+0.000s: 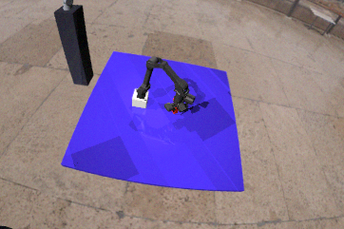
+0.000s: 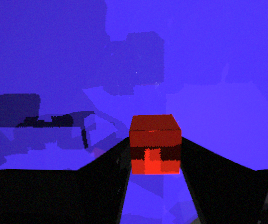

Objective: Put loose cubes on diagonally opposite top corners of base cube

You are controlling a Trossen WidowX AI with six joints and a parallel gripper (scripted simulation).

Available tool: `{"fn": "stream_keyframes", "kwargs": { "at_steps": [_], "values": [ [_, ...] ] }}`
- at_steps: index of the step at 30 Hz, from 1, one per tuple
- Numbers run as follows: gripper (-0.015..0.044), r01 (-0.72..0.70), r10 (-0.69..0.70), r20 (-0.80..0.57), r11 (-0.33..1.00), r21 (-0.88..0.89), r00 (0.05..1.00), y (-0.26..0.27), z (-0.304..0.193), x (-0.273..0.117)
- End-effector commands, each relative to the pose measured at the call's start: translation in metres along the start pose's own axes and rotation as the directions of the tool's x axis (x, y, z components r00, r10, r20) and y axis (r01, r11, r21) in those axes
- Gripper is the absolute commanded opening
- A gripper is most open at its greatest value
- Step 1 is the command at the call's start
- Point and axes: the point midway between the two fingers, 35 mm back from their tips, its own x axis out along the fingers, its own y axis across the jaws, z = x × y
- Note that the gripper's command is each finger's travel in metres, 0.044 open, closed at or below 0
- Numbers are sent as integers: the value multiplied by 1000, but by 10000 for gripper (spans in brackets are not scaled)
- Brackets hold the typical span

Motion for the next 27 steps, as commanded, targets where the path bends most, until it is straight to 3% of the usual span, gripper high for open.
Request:
{"fn": "stream_keyframes", "kwargs": {
  "at_steps": [1,27],
  "values": [
    [105,1,-1,2,1000,13,1000,6,-4,-3],
    [105,-1,3,-6,982,191,1000,72,-58,3]
  ]
}}
